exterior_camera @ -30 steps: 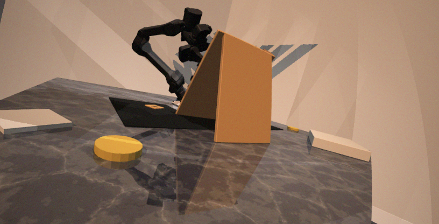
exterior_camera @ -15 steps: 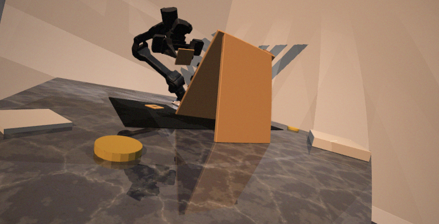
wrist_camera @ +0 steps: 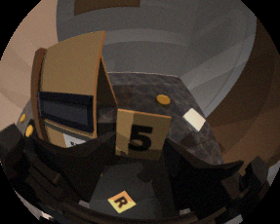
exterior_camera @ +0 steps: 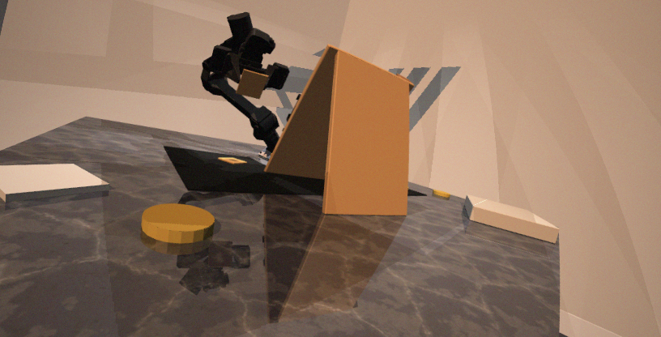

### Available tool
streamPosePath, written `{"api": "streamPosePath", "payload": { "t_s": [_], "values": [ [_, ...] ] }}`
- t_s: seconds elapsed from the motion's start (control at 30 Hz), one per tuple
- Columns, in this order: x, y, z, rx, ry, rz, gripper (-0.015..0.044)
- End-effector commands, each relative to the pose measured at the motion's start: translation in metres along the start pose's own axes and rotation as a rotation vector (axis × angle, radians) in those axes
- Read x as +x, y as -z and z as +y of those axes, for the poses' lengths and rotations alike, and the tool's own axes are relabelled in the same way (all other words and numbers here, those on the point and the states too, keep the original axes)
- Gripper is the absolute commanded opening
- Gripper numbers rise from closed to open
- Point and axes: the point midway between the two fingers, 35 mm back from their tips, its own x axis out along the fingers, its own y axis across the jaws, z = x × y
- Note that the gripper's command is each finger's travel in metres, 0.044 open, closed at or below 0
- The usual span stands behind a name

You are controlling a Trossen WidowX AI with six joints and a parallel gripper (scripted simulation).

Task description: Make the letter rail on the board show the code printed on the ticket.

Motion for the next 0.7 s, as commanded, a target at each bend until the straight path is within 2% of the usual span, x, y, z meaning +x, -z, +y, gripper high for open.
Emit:
{"api": "streamPosePath", "payload": {
  "t_s": [0.0,0.37,0.67],
  "values": [
    [0.004,0.002,-0.002,-0.003,0.010,0.006,0.0000],
    [0.047,0.002,-0.004,-0.008,0.014,0.000,0.0000],
    [0.048,0.001,-0.004,-0.009,0.014,0.000,0.0000]
  ]
}}
